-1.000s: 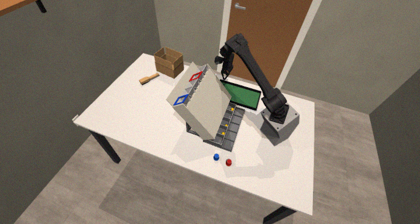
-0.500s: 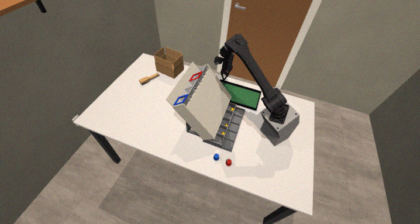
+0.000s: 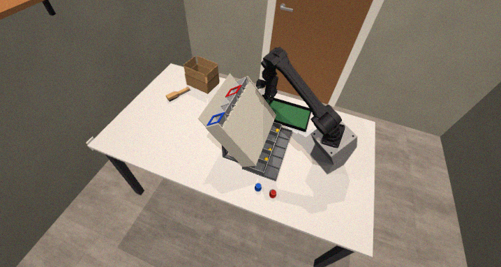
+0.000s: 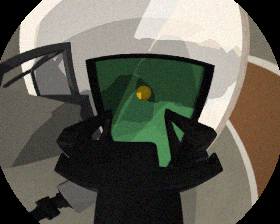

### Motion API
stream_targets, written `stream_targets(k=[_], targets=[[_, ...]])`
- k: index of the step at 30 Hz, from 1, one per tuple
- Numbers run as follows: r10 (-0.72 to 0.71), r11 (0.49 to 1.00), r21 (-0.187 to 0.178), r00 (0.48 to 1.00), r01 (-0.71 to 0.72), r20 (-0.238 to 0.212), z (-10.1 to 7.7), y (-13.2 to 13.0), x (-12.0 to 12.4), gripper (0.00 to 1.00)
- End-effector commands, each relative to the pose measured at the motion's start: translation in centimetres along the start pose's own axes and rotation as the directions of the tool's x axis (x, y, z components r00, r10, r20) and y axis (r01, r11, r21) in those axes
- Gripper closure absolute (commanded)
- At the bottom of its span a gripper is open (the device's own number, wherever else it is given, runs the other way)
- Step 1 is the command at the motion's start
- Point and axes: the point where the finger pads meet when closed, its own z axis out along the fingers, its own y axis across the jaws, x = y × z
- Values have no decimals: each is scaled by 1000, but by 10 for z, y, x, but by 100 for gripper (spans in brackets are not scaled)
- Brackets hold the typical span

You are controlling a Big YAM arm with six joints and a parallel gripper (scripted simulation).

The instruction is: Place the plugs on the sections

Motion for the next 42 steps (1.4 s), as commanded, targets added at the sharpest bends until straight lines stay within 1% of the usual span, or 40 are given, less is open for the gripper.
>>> stream_targets(k=[1,16,31,42], targets=[[-12,1000,4,1000,12,10,10,-5,-17,20],[-13,1000,3,1000,13,10,10,-4,-17,20],[-2,1000,11,1000,2,17,10,-4,-16,20],[-8,1000,6,1000,8,13,10,-4,-16,20]])
